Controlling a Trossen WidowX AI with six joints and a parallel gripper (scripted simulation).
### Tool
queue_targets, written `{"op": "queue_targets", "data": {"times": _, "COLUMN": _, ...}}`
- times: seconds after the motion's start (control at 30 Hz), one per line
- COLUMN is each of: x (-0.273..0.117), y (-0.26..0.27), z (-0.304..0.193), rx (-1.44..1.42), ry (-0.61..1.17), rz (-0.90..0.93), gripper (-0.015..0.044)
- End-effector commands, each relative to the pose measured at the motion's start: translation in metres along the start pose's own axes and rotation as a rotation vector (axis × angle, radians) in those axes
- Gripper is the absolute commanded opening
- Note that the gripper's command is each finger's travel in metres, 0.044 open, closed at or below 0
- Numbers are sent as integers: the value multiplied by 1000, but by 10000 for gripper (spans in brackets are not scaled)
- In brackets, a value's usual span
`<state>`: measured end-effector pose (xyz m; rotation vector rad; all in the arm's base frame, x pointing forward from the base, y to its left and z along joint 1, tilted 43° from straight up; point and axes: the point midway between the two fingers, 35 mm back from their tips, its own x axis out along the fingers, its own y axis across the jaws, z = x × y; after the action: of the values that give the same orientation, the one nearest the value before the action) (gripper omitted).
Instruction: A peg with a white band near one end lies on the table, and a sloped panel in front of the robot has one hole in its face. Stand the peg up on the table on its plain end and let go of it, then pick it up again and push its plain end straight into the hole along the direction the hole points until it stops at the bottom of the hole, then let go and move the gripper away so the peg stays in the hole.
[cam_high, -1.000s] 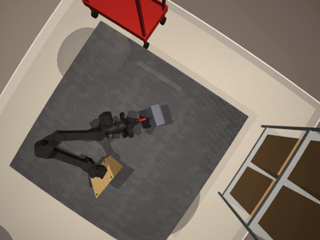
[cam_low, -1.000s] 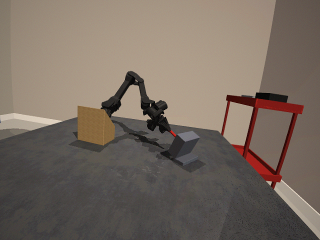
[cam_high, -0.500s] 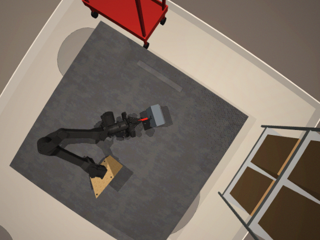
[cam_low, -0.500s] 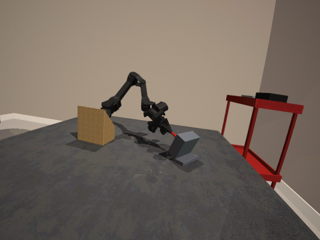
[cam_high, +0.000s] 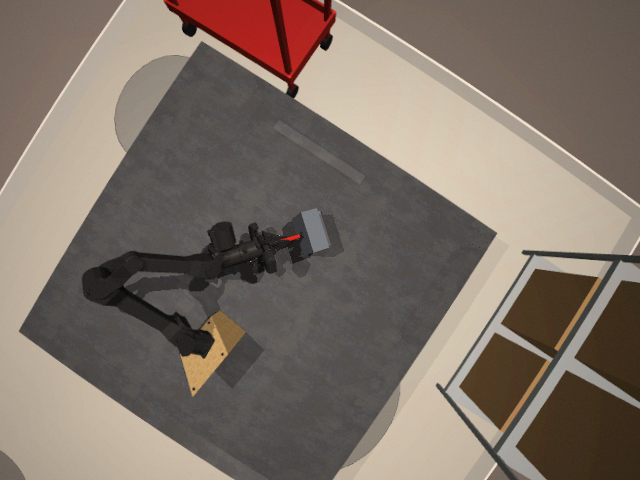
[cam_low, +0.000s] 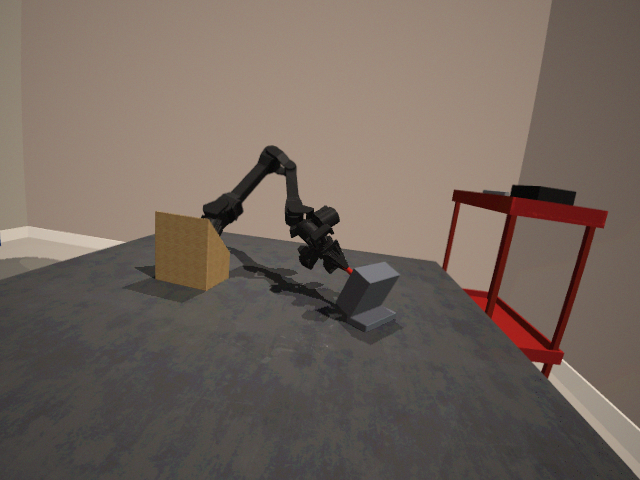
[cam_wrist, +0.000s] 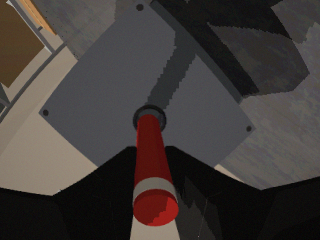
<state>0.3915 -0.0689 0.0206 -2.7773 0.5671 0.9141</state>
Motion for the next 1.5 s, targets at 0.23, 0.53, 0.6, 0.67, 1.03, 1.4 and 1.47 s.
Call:
{"op": "queue_targets", "data": {"times": 0.23, "x": -1, "y": 0, "z": 0, "rx": 0, "ry": 0, "rz": 0, "gripper": 0}}
{"op": "queue_targets", "data": {"times": 0.53, "x": 1, "y": 0, "z": 0, "rx": 0, "ry": 0, "rz": -1, "gripper": 0}}
{"op": "queue_targets", "data": {"times": 0.6, "x": 2, "y": -1, "z": 0, "rx": 0, "ry": 0, "rz": -1, "gripper": 0}}
{"op": "queue_targets", "data": {"times": 0.67, "x": 3, "y": -1, "z": 0, "rx": 0, "ry": 0, "rz": -1, "gripper": 0}}
{"op": "queue_targets", "data": {"times": 1.03, "x": 9, "y": -2, "z": -1, "rx": 0, "ry": 0, "rz": -1, "gripper": 0}}
{"op": "queue_targets", "data": {"times": 1.4, "x": 16, "y": -2, "z": -1, "rx": 0, "ry": 0, "rz": -1, "gripper": 0}}
{"op": "queue_targets", "data": {"times": 1.47, "x": 17, "y": -2, "z": -1, "rx": 0, "ry": 0, "rz": -1, "gripper": 0}}
